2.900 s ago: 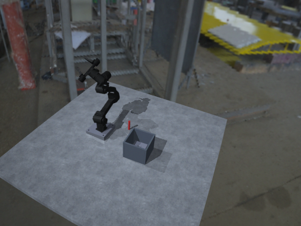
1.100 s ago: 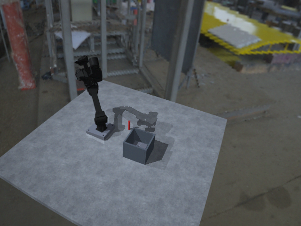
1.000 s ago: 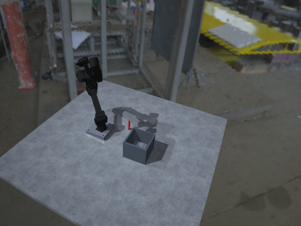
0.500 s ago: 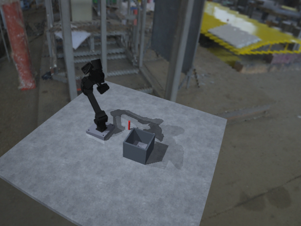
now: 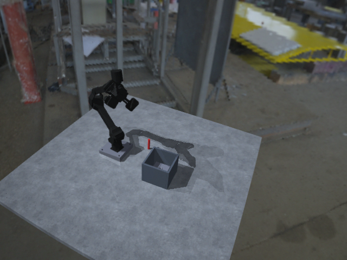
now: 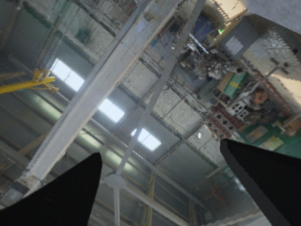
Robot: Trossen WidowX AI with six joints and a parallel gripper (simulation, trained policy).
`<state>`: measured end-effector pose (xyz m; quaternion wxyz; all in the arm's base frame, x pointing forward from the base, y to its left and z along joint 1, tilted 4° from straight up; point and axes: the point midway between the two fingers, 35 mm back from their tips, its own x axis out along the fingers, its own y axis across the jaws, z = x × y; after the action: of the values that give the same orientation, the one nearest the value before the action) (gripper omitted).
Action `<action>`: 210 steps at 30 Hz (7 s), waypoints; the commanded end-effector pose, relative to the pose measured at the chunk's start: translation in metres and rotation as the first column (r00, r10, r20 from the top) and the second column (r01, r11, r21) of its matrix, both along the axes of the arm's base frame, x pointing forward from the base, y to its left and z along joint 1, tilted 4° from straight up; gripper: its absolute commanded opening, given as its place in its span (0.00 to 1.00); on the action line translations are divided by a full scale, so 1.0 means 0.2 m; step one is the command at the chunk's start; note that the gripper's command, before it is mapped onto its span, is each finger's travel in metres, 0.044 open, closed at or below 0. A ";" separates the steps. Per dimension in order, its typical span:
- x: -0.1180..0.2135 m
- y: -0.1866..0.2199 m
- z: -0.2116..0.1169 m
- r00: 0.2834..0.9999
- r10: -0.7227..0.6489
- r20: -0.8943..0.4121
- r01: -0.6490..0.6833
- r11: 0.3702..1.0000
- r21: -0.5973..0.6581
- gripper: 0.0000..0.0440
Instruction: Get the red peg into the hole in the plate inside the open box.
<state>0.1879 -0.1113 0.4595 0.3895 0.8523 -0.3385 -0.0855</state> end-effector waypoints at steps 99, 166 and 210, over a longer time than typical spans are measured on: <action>-0.21 1.29 -1.73 -0.652 0.389 -0.651 -0.539 0.366 0.759 0.95; 0.12 1.39 -1.62 -0.477 0.428 -0.768 -0.763 0.232 0.603 0.00; 0.50 0.72 -1.40 -0.386 0.337 -0.858 -0.727 0.461 0.508 0.00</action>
<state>0.2838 0.0372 0.1823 0.6041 0.5124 0.4877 -0.3670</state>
